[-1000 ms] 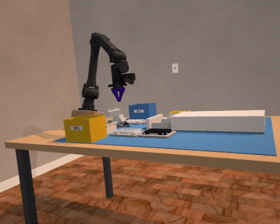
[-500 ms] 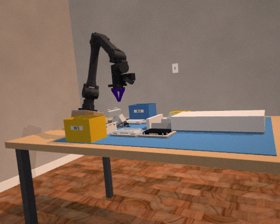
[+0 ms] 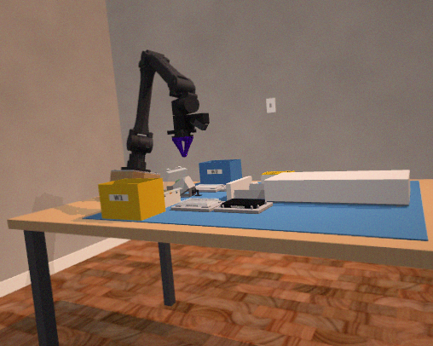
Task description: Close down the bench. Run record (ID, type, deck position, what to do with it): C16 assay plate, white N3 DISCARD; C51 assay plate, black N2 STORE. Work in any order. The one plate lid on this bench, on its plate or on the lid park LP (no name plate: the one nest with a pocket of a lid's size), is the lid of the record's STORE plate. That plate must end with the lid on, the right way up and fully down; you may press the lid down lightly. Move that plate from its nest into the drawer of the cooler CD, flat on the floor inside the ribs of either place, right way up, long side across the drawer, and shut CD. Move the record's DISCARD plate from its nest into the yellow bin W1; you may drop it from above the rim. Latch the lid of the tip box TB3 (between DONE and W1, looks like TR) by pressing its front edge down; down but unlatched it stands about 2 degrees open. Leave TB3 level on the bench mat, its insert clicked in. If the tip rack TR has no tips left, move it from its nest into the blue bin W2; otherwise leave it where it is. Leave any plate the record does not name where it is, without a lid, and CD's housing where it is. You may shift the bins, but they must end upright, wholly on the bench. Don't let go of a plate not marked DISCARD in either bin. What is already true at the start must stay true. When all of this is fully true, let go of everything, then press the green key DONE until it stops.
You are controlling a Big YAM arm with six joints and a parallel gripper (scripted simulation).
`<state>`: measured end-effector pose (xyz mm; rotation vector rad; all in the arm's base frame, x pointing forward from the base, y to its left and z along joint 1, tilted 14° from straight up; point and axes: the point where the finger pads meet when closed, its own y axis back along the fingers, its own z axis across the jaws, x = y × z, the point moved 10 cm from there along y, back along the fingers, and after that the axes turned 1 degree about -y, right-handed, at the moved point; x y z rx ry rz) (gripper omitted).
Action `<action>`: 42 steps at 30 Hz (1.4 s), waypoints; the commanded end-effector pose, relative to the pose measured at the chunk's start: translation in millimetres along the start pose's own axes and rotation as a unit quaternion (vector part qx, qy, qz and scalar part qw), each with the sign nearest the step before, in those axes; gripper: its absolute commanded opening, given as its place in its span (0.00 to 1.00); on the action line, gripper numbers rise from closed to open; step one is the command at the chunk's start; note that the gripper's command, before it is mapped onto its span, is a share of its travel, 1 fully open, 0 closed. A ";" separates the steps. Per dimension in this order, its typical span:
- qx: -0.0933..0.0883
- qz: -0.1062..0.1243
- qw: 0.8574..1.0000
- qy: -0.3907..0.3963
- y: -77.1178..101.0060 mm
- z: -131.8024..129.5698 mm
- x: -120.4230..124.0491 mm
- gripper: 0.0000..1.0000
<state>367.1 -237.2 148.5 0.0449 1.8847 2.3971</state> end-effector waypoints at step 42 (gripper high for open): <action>0.003 -0.009 1.000 0.000 -57.7 -1.1 -5.4 0.00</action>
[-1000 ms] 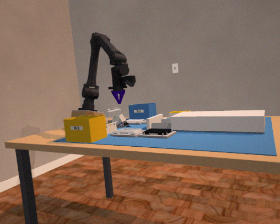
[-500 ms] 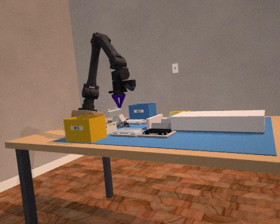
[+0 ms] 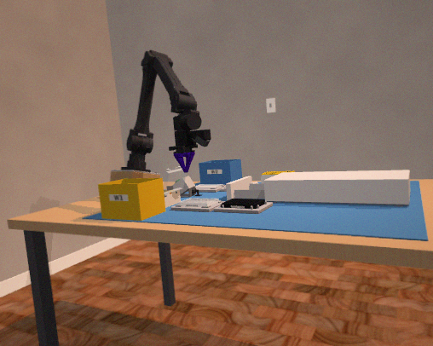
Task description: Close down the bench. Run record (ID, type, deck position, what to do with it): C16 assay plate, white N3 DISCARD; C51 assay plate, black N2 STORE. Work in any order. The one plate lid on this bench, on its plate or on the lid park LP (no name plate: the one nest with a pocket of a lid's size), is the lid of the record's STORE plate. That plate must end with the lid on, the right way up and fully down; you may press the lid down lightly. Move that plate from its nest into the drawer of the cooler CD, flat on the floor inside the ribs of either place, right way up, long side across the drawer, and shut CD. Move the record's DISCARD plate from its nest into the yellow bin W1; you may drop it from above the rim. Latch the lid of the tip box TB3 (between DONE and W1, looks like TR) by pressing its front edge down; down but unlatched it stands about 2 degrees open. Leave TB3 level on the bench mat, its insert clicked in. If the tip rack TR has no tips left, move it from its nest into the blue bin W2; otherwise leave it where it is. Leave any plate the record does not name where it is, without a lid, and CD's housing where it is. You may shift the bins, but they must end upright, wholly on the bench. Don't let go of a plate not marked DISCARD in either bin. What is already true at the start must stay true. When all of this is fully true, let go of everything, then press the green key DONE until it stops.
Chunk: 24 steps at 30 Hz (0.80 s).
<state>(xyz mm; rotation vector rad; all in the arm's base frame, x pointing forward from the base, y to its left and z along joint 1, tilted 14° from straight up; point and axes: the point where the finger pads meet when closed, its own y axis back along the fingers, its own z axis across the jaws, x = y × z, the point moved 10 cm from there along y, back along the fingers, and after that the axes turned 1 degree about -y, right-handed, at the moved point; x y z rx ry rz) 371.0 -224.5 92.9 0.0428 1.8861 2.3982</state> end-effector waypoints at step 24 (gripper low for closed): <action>0.020 -0.038 0.999 0.004 16.8 -9.1 -5.1 0.00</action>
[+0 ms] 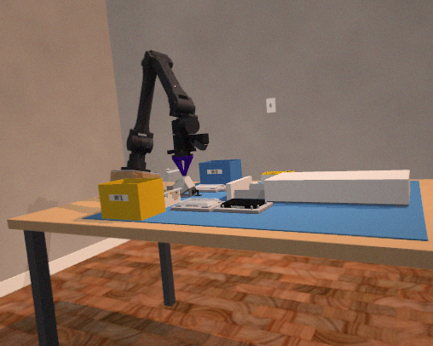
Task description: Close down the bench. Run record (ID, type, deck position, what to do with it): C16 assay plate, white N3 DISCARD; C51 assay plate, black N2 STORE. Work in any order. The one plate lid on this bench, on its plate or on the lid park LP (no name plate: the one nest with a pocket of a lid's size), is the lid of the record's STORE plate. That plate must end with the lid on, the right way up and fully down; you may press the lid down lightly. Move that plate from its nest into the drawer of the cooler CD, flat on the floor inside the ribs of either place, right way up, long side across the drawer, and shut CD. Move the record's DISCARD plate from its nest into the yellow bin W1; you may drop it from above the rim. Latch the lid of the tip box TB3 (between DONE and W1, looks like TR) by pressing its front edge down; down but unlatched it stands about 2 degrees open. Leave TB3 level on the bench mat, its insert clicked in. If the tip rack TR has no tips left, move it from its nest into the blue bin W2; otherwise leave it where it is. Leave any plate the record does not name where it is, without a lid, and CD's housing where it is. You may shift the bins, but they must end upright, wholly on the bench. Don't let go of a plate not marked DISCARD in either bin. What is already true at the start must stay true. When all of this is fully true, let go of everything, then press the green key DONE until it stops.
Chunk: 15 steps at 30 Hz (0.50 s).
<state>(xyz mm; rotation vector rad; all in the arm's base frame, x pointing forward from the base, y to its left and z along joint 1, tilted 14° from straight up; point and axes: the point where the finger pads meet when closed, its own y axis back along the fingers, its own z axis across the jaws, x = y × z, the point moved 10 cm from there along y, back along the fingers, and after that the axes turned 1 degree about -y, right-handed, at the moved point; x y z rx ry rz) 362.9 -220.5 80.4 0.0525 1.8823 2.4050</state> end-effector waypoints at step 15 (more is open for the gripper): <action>0.014 -0.025 1.000 0.004 20.5 -5.5 16.7 0.00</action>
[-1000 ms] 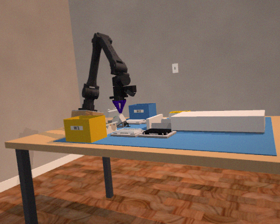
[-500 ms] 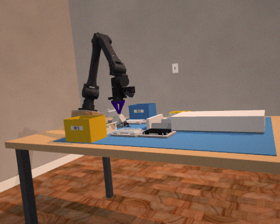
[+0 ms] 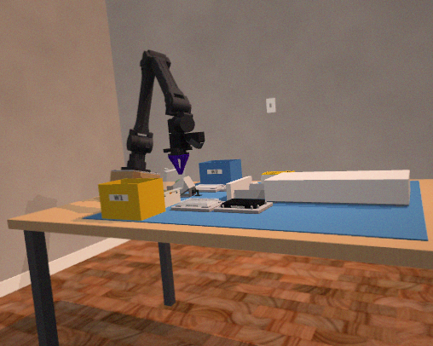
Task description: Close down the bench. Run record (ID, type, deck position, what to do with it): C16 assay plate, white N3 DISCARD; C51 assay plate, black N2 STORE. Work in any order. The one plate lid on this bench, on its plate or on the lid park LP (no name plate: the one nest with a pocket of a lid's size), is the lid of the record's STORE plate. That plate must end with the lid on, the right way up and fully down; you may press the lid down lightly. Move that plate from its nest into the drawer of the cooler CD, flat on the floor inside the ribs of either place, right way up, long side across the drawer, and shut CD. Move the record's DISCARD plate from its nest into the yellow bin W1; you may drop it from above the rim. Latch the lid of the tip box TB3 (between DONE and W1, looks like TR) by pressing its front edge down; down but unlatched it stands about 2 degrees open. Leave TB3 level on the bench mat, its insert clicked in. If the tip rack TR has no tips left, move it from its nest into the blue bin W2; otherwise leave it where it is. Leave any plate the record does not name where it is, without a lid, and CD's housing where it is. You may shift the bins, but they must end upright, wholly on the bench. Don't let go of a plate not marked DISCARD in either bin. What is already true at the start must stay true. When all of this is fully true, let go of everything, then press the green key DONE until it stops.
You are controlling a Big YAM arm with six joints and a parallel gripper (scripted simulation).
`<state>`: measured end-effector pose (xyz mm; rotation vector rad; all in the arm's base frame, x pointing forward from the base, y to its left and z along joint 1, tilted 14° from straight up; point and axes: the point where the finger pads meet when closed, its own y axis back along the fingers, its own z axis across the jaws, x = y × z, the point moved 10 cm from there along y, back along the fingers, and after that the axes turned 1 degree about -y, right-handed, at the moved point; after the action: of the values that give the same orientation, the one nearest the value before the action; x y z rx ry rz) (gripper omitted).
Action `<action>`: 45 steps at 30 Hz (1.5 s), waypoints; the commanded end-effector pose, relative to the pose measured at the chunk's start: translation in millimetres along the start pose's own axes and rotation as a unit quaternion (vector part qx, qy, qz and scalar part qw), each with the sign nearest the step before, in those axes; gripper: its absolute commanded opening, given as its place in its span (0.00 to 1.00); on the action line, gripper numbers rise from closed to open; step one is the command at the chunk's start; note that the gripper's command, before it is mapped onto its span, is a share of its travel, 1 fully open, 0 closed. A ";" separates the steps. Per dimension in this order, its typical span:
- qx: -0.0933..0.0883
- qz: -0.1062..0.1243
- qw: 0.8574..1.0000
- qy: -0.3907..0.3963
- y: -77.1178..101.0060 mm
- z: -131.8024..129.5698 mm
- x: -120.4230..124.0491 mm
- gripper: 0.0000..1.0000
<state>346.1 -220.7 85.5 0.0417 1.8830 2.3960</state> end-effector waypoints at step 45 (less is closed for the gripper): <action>0.012 -0.017 1.000 0.002 19.3 -5.5 53.6 0.00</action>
<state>292.7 -217.7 88.3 0.0497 1.8806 2.4008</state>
